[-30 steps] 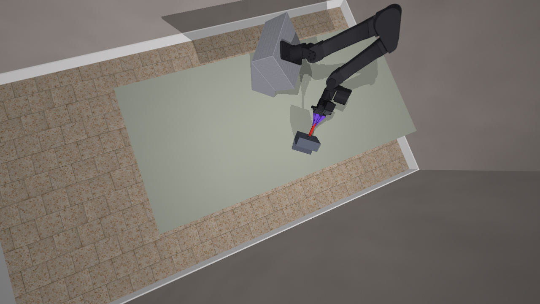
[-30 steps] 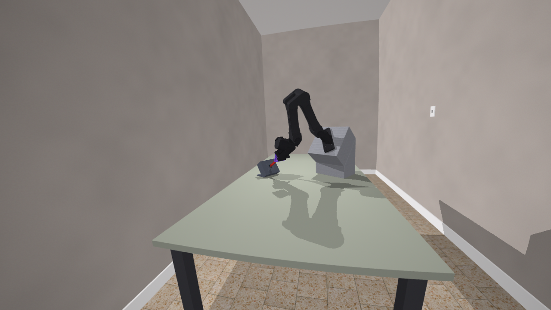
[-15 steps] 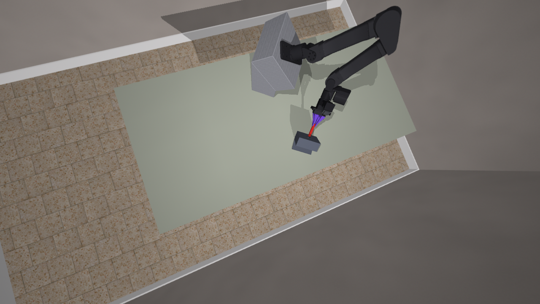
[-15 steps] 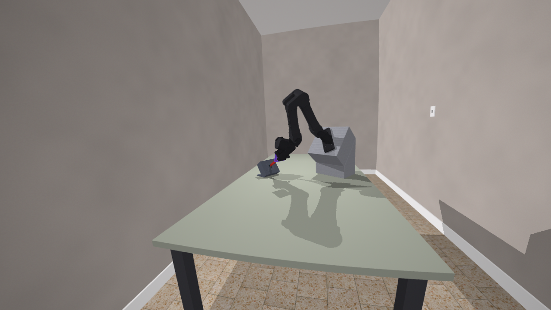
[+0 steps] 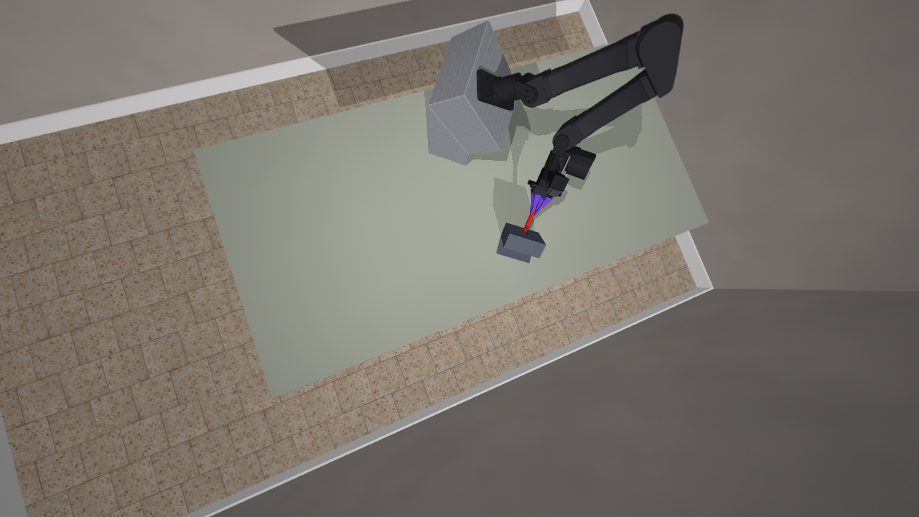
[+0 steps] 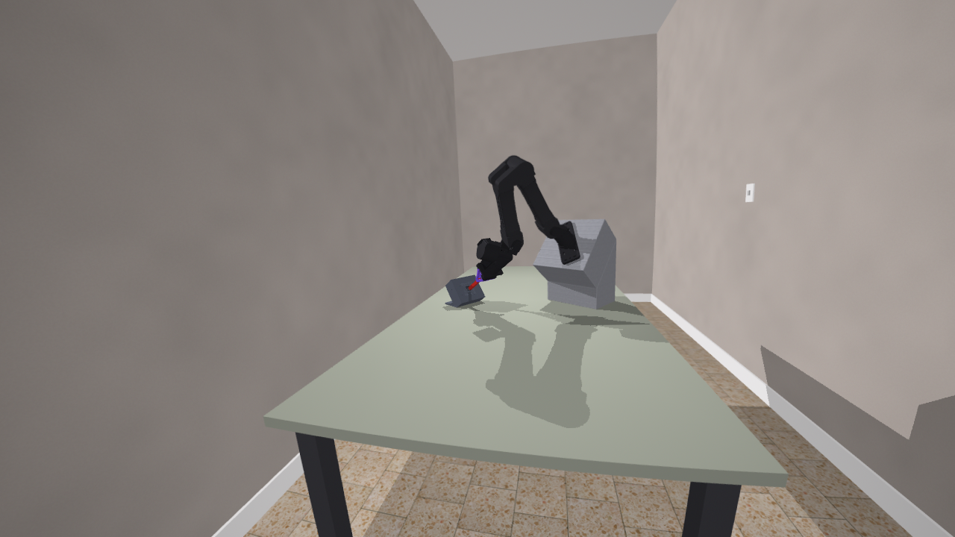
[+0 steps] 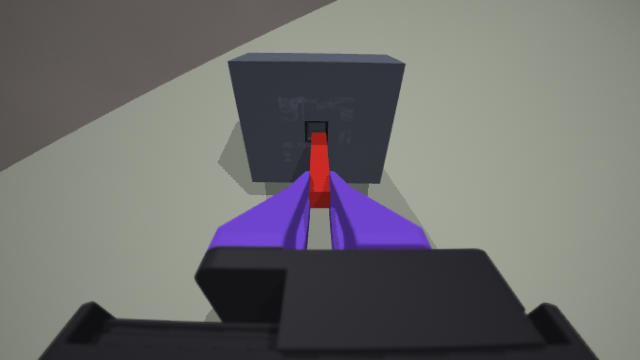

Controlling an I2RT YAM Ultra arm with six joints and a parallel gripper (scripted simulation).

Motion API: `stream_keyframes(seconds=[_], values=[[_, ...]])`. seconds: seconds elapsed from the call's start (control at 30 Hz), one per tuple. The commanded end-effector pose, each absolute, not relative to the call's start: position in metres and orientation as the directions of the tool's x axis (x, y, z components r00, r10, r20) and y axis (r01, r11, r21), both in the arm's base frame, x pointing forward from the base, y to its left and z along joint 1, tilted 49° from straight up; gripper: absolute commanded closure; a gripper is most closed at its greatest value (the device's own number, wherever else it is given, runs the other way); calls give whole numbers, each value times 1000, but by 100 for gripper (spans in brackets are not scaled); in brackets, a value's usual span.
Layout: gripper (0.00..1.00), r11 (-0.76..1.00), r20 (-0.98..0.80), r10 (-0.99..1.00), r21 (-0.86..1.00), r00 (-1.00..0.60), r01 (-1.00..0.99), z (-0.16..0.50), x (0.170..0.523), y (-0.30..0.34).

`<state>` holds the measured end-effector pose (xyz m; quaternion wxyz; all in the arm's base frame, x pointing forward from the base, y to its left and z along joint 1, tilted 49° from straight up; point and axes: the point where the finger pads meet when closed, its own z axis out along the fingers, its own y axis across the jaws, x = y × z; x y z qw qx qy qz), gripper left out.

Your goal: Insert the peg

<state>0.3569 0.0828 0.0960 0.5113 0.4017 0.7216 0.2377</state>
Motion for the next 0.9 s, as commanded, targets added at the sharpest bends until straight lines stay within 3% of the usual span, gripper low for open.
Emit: stream_keyframes(seconds=[0.0, 0.87], values=[[100, 559, -552, 824, 752, -130, 349, 100, 352, 78], [100, 559, -553, 823, 752, -129, 350, 102, 331, 76]])
